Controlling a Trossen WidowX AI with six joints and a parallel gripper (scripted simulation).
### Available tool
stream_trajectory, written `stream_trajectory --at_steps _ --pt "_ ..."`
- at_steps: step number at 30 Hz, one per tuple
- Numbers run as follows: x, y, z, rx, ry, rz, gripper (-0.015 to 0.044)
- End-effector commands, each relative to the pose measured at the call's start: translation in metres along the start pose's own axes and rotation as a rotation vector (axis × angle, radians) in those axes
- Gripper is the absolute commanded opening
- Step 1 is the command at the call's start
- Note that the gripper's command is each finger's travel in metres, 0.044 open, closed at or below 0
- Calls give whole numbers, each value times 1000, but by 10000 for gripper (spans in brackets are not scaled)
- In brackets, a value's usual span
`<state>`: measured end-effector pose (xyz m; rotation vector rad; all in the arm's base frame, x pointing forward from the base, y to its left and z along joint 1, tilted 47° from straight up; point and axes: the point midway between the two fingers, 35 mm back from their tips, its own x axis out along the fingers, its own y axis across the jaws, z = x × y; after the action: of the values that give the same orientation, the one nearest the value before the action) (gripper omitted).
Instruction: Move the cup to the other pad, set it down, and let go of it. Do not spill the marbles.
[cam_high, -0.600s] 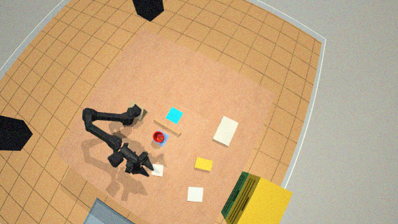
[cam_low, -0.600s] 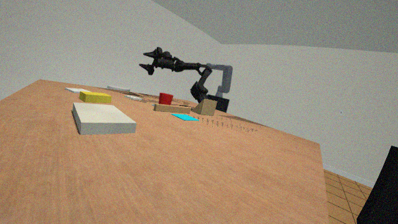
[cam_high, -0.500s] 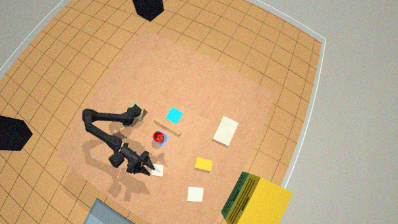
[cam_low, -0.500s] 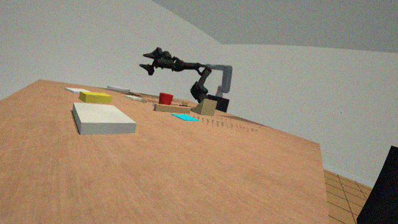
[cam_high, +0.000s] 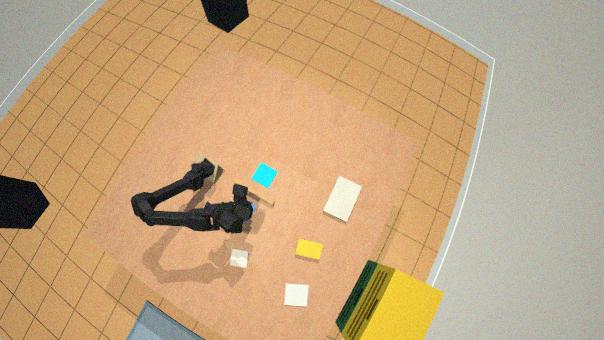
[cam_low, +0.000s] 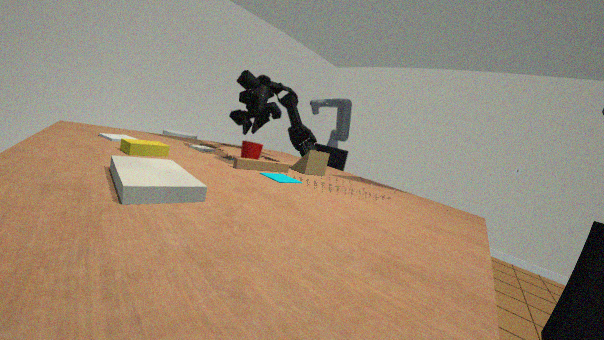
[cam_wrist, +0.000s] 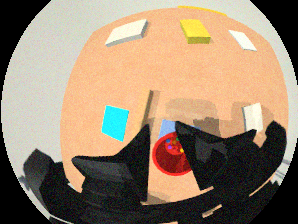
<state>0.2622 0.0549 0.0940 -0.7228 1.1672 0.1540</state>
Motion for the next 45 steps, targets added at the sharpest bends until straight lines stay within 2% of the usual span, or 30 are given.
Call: stream_trajectory --at_steps 1,4,16,45 --pt "-19 20 -49 -702 540 -95 148" --pt "-21 23 -51 -778 591 -108 148" --pt "-20 23 -51 -778 591 -108 148" --pt "19 8 -71 -778 589 -108 148"
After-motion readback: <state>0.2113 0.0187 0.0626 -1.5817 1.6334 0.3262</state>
